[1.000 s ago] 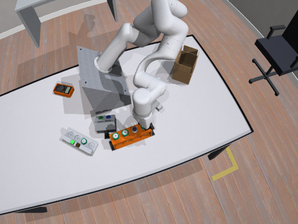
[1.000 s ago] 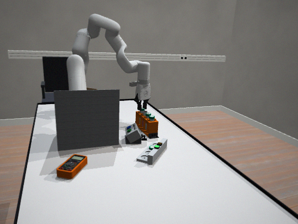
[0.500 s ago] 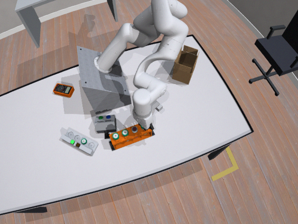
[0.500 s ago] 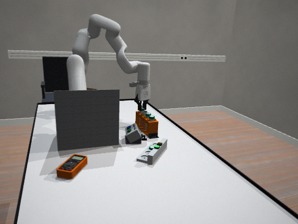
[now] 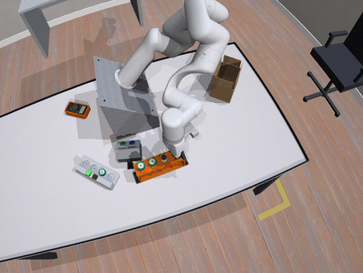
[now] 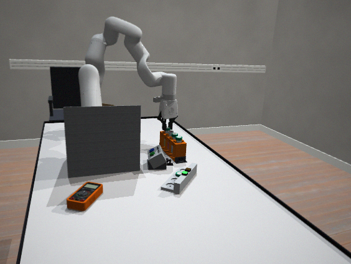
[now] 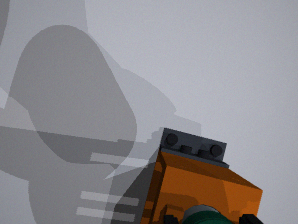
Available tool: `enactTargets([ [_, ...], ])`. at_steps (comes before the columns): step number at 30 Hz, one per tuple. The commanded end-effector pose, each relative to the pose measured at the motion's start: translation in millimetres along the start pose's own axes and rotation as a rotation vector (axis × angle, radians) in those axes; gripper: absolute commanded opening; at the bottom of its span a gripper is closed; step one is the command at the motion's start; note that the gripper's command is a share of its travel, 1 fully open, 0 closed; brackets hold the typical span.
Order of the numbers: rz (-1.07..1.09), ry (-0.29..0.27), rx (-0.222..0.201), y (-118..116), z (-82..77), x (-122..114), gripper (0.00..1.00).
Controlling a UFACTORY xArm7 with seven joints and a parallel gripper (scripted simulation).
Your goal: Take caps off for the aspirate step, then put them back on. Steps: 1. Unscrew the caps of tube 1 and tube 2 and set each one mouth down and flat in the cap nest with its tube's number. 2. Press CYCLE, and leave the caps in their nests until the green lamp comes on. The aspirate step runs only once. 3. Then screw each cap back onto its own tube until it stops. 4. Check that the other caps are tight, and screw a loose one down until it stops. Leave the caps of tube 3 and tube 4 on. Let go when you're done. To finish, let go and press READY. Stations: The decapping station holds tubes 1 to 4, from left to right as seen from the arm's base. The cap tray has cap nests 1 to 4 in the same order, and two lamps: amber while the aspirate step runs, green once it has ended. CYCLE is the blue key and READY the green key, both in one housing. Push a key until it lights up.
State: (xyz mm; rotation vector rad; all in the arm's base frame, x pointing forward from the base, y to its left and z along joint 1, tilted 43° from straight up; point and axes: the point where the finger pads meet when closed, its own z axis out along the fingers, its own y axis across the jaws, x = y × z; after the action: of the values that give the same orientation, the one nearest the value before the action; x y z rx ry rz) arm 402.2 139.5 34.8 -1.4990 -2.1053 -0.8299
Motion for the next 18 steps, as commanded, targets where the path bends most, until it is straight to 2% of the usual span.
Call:
enactTargets([
  [1, 0.068, -0.005, 0.001, 1.3, -1.5, -1.1, 0.00],
  [16, 0.568, -0.005, 0.000, 1.3, -0.7, -1.1, 0.00],
  [18, 0.568, -0.005, 0.000, 1.3, -0.7, -1.1, 0.00],
])
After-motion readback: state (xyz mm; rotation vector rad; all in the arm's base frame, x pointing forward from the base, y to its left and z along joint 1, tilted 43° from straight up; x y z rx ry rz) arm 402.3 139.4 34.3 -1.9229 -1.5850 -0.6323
